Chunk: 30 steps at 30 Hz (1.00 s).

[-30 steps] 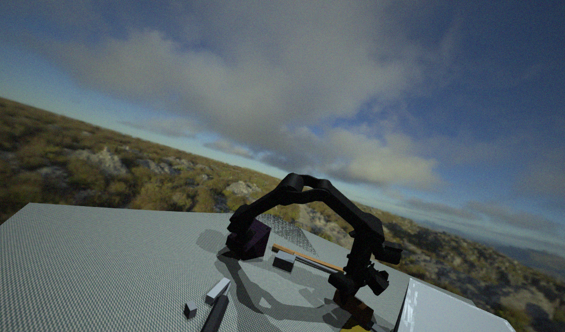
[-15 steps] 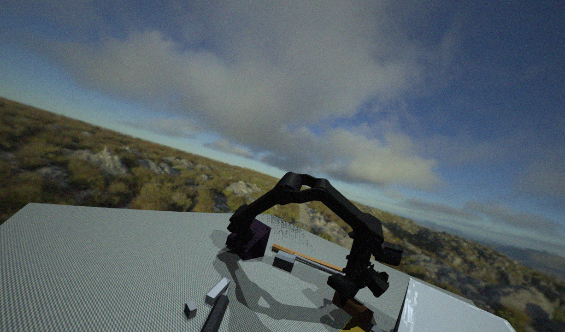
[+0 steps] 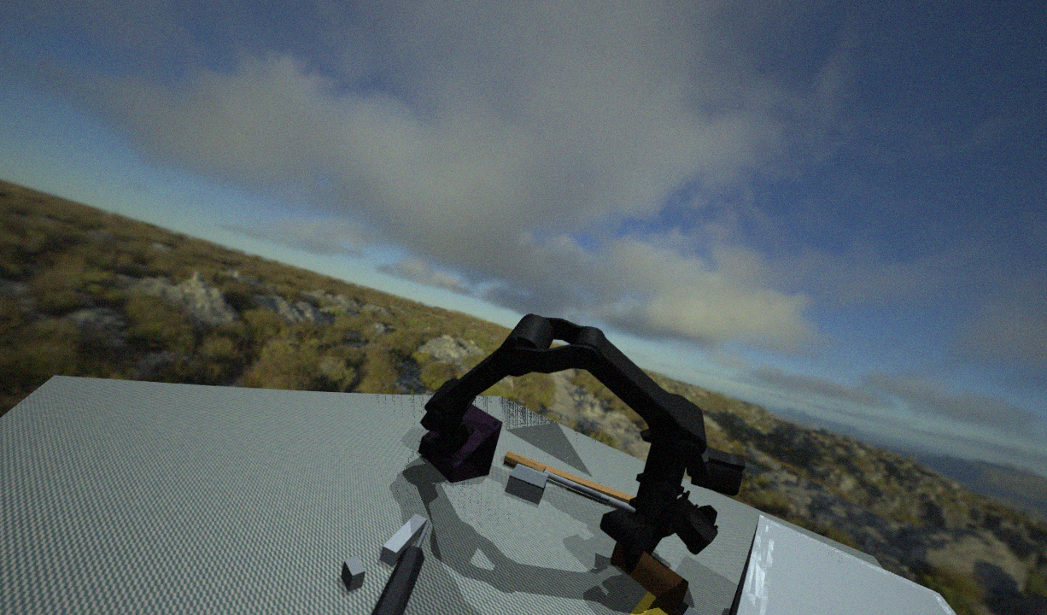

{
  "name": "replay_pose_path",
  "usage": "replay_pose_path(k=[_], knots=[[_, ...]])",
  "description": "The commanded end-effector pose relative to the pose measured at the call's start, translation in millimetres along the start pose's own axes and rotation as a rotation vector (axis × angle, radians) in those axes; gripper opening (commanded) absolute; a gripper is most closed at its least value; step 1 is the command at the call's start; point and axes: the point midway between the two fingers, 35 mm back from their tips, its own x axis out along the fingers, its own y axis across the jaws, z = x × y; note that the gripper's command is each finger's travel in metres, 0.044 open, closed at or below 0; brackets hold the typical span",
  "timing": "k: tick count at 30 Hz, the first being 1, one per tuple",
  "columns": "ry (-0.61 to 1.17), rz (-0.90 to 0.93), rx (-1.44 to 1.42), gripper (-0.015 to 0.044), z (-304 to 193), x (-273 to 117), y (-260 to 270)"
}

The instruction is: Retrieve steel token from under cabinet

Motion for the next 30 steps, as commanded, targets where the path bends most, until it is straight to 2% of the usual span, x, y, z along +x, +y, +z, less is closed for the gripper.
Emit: replay_pose_path(k=[1,30], knots=[[0.001,-0.004,0.007,0.0000,0,1,-8],[0.002,-0.006,0.006,0.0000,0,1,-35]])
